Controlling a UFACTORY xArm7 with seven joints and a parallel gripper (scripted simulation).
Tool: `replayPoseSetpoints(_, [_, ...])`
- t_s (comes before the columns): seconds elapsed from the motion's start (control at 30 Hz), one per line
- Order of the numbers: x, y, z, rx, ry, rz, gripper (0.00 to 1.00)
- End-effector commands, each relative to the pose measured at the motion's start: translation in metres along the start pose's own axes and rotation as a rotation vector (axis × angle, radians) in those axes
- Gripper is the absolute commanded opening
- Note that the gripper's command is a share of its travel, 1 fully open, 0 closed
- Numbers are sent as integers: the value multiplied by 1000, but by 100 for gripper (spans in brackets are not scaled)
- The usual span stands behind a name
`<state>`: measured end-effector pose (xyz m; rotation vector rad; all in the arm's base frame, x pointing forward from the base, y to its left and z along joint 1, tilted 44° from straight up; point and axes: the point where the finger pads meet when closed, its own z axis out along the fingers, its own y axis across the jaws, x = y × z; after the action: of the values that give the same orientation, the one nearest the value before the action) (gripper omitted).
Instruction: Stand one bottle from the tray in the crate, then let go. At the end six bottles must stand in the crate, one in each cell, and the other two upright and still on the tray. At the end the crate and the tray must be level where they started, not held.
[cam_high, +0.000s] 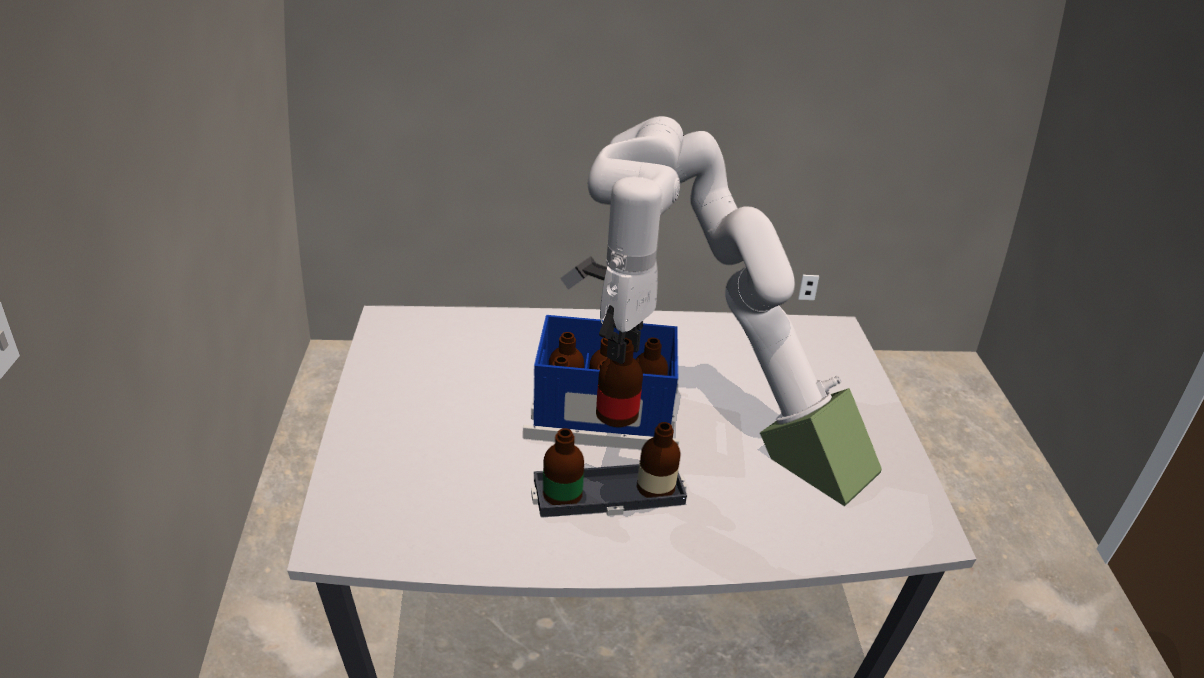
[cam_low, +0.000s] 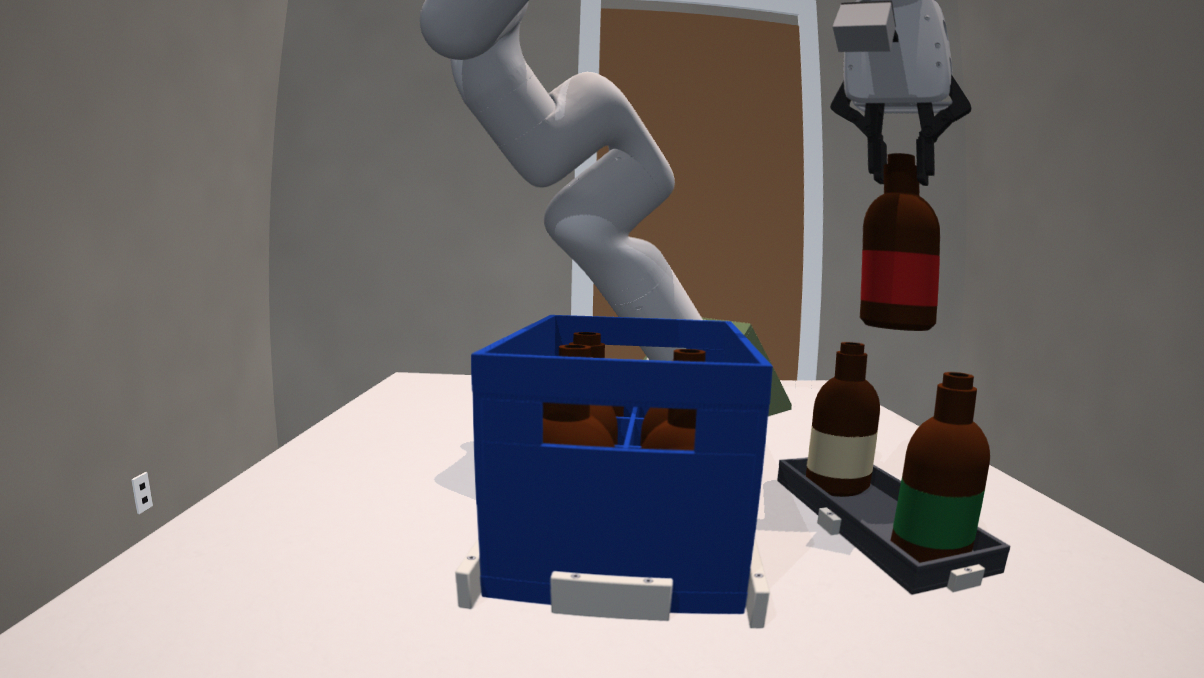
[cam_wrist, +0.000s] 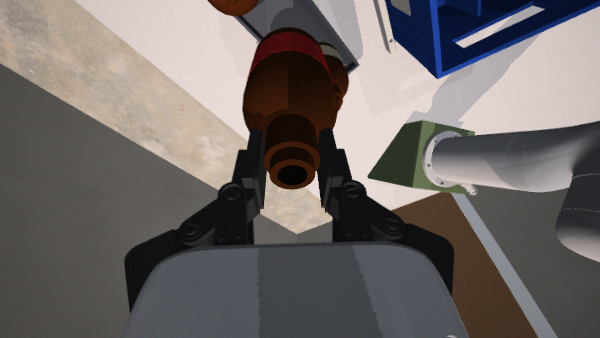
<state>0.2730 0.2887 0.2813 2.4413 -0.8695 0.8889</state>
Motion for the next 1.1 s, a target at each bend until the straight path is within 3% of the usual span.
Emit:
replayPoseSetpoints(0.0, [0, 1, -2, 5, 0, 0, 0])
replayPoseSetpoints(1.07, [6, 27, -2, 5, 0, 0, 0])
